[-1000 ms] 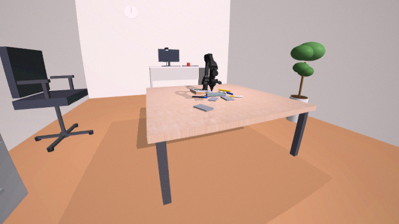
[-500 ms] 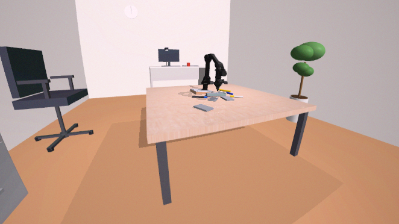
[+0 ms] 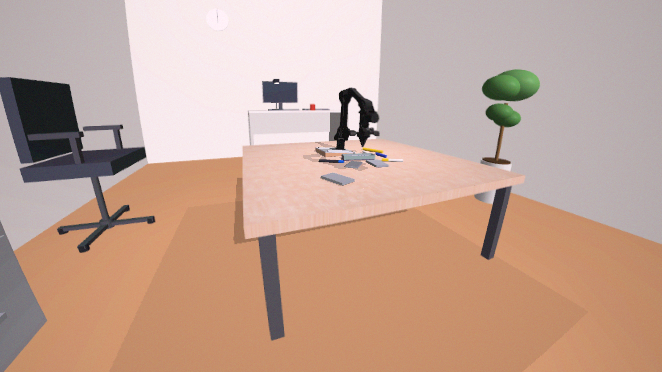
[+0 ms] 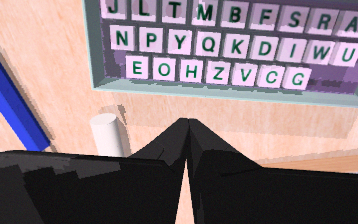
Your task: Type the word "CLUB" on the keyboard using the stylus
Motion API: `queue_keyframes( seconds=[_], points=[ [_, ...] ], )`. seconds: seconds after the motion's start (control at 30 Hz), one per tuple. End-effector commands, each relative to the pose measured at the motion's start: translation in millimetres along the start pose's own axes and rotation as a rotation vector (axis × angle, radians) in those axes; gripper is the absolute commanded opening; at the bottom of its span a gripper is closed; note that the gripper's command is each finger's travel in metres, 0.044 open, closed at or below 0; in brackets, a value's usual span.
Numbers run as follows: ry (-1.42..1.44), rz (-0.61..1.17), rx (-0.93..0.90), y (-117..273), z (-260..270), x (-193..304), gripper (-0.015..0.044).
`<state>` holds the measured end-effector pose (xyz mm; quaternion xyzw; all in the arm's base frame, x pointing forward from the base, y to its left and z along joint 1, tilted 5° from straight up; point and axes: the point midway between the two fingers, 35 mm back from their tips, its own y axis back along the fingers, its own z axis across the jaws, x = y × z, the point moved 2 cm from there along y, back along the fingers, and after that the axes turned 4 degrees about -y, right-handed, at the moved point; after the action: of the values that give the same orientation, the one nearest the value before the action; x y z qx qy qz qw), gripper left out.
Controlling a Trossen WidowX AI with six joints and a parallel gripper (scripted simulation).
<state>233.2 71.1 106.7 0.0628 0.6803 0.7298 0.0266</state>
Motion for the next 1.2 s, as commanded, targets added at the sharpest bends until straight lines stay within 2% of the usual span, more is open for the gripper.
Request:
queue_keyframes(
  seconds=[0.0, 0.3, 0.43, 0.57, 0.9, 1.07, 1.1, 1.17],
  points=[
    [0.003, -0.027, -0.012, 36, 1, -1, 0.0000],
    [-0.002, -0.035, -0.014, 31, 1, -3, 0.0000],
    [-0.002, -0.033, -0.013, 30, 1, -3, 0.0105],
    [-0.002, -0.033, -0.013, 30, 1, -3, 0.0000],
    [-0.002, -0.033, -0.014, 30, 1, -3, 0.0000],
    [0.041, 0.025, -0.010, 27, 16, -4, 0.0131],
    [0.070, 0.066, -0.006, 24, 27, -4, 0.0150],
    [0.126, 0.147, 0.005, 18, 48, -3, 0.0150]
  ],
)
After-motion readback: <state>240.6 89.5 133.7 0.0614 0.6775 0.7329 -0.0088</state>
